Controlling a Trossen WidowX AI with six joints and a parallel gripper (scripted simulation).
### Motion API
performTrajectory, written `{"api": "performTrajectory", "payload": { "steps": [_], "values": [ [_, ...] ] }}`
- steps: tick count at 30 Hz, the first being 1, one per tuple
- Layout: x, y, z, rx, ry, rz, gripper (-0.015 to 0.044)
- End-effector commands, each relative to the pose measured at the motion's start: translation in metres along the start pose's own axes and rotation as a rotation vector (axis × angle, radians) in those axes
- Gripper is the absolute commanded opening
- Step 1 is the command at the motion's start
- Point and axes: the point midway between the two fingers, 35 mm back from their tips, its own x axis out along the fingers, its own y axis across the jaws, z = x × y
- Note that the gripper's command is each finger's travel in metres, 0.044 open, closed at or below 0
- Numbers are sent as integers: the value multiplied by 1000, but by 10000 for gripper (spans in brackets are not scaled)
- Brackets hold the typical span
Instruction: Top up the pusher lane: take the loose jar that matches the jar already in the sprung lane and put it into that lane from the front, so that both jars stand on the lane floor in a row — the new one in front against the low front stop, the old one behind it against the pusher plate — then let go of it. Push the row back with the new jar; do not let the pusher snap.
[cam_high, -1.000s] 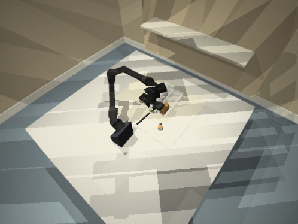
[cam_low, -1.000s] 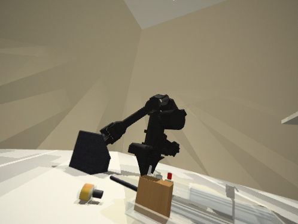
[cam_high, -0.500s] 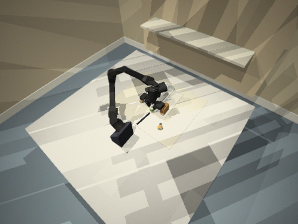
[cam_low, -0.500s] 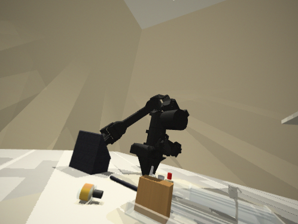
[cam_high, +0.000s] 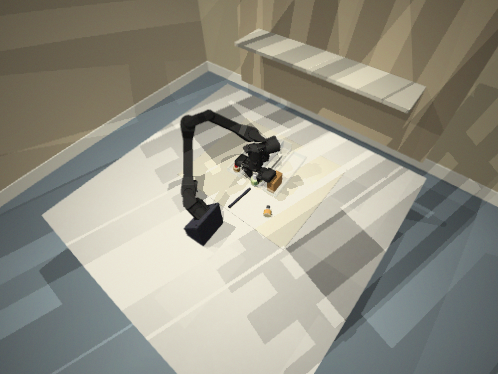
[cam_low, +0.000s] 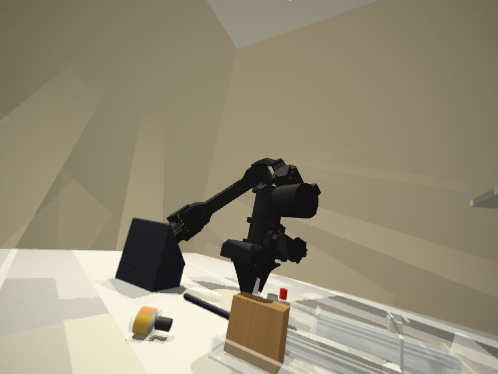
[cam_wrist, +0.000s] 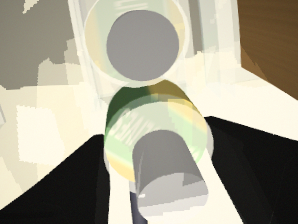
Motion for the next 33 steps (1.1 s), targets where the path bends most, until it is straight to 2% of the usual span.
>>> {"api": "performTrajectory", "payload": {
  "steps": [1, 33],
  "values": [
    [-3, 1, 11, -16, -26, 2, 0],
    [-6, 3, 26, -17, -27, 2, 0]
  ]
}}
